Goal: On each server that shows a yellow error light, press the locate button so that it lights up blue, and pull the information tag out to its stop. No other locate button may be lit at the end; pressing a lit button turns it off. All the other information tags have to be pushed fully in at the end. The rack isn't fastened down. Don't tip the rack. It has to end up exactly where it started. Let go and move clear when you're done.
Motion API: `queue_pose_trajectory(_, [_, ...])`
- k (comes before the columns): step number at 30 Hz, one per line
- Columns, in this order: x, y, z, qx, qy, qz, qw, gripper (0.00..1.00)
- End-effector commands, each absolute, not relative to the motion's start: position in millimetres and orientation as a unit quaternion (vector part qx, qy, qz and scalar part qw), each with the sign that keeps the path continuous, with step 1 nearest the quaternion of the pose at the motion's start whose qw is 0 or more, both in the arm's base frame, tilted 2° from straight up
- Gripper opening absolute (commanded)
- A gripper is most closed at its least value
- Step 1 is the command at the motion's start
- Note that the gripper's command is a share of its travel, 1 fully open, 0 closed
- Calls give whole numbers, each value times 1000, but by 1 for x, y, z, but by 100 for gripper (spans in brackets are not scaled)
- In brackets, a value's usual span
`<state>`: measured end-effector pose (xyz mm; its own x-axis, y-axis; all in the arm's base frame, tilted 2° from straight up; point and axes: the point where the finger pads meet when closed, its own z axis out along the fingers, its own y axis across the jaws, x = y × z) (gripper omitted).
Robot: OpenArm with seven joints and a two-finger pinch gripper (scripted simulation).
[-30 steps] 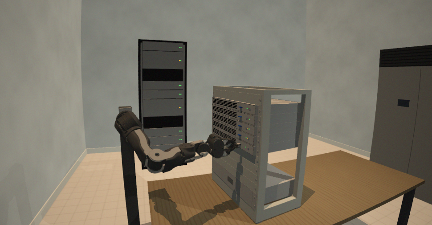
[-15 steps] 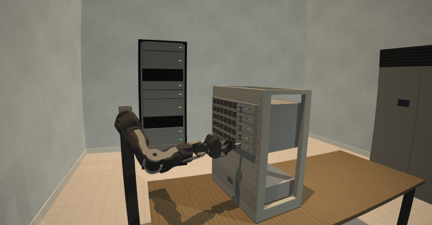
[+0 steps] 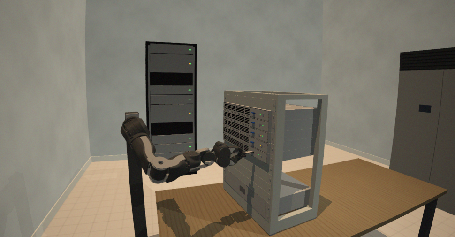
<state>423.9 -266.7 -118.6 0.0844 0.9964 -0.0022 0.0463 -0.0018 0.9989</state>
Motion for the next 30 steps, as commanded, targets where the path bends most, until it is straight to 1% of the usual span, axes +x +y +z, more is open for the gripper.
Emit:
queue_pose_trajectory(1, [424, -261, -116, 525, 492, 476, 506, 0])
queue_pose_trajectory(21, [419, -260, -115, 525, 492, 476, 506, 0])
queue_pose_trajectory(22, [419, -260, -115, 525, 492, 476, 506, 10])
queue_pose_trajectory(30, [419, -261, -116, 526, 492, 475, 506, 10])
